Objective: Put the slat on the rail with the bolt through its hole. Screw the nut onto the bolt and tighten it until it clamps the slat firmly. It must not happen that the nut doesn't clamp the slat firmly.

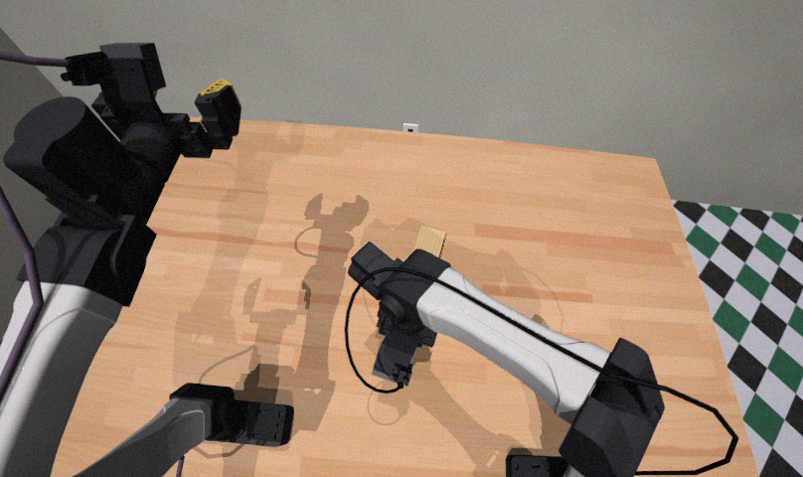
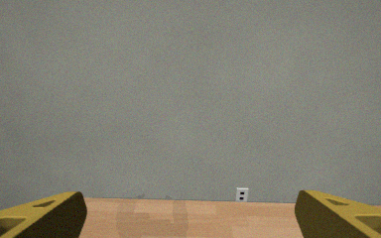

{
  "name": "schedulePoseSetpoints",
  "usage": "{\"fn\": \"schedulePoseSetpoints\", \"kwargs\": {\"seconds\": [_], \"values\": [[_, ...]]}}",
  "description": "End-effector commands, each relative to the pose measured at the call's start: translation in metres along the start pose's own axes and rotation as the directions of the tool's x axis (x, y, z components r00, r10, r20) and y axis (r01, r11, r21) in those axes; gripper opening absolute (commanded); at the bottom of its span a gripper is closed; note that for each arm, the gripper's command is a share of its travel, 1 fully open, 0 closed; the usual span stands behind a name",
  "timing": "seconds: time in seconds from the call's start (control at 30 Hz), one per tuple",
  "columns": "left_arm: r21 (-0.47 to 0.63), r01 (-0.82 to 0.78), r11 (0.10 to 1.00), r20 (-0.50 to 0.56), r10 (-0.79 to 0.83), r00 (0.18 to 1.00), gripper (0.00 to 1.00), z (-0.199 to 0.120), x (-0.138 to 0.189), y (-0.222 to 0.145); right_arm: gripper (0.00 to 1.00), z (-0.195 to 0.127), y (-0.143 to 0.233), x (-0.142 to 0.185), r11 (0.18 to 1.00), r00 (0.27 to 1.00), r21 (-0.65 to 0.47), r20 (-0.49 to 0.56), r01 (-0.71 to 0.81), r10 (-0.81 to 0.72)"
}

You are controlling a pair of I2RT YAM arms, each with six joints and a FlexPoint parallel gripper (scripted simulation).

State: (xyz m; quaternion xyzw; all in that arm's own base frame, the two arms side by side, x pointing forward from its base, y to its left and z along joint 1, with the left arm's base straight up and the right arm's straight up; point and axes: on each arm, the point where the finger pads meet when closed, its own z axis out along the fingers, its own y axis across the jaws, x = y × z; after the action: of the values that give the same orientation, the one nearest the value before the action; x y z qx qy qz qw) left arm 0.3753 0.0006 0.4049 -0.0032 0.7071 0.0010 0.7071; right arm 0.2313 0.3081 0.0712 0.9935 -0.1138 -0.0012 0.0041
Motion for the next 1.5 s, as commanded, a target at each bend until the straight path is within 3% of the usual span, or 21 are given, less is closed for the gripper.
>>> {"fn": "schedulePoseSetpoints", "kwargs": {"seconds": [0.0,1.47], "values": [[0.006,-0.003,1.0,0.009,0.003,1.0,1.0,-0.0006,-0.0006,-0.0006,0.14,-0.004,-0.0065,-0.0053,1.0,1.0,0.01,-0.002,0.001,-0.001],[0.006,-0.003,1.0,0.009,0.003,1.0,1.0,-0.0006,-0.0006,-0.0006,0.14,0.0011,-0.0095,-0.0114,1.0,1.0,0.016,-0.005,0.001,-0.001]]}}
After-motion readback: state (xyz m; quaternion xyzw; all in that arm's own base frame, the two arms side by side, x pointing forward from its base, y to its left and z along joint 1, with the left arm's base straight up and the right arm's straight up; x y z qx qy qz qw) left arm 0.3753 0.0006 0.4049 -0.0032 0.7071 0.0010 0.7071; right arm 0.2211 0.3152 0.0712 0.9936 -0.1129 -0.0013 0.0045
